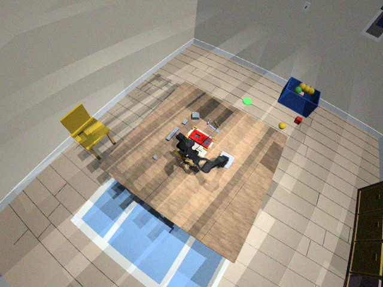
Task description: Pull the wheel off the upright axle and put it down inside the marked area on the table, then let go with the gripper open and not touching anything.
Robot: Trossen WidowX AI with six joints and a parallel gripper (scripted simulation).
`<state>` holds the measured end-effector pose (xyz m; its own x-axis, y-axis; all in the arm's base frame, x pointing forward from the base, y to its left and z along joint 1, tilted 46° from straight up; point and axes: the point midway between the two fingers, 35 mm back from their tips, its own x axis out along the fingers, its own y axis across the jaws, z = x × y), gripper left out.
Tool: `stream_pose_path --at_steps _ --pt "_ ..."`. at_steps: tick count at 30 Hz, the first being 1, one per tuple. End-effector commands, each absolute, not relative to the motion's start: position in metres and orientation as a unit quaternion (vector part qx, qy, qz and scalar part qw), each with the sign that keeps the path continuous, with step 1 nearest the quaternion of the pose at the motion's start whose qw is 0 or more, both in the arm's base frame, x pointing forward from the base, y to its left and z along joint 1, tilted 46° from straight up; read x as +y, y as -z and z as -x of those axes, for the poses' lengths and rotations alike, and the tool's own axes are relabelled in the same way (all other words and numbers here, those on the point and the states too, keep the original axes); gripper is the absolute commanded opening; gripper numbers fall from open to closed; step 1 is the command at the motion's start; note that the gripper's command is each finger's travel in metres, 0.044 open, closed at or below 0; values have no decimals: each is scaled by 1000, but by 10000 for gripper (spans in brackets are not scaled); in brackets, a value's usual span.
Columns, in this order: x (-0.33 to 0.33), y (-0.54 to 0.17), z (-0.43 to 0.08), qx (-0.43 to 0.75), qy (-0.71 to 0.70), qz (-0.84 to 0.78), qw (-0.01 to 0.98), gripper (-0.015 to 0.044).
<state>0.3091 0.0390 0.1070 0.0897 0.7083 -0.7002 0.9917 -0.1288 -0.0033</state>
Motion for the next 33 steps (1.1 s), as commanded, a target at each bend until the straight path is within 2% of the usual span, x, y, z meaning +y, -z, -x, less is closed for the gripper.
stream_pose_path --at_steps 1,5,10,11,16,33 --pt "15 -129 -308 605 283 -700 253 300" --pt "10 -134 -307 605 282 -700 253 300" --pt "-15 -132 -271 602 288 -700 255 431" --pt "-21 -133 -259 602 289 -699 254 440" --pt "-37 -138 -218 606 286 -699 251 440" --pt "-37 -138 -218 606 286 -699 251 440"
